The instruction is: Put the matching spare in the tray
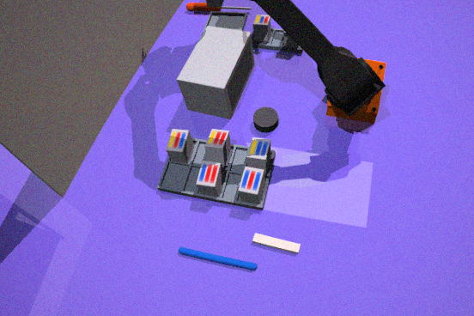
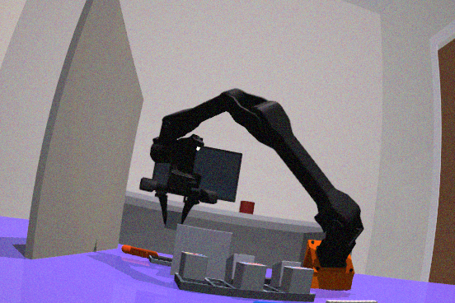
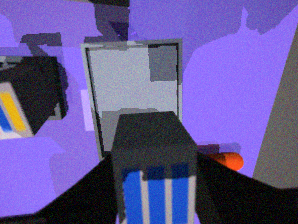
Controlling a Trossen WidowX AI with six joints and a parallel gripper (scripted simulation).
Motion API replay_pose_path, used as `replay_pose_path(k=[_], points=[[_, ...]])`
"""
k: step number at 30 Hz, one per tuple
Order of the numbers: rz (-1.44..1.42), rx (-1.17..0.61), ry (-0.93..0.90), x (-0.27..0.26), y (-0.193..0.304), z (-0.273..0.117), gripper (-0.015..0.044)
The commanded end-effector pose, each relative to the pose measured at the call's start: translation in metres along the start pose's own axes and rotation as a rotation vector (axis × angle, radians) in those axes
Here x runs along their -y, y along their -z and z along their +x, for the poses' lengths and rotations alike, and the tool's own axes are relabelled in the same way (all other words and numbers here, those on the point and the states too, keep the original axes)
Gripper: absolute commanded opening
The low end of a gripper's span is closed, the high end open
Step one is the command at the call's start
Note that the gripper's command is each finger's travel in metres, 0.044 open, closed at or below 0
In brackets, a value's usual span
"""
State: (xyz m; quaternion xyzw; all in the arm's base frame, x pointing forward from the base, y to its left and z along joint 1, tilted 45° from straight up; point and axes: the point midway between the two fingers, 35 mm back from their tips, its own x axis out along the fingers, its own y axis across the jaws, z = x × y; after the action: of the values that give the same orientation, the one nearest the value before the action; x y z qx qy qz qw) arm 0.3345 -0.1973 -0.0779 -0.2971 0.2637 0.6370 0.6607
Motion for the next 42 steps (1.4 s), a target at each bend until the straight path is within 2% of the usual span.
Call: replay_pose_path(k=[1,42], points=[[0.007,0.005,0.002,0.0,-0.001,0.003,0.0],[0.006,0.006,0.002,0.0,-0.001,0.034,0.0]])
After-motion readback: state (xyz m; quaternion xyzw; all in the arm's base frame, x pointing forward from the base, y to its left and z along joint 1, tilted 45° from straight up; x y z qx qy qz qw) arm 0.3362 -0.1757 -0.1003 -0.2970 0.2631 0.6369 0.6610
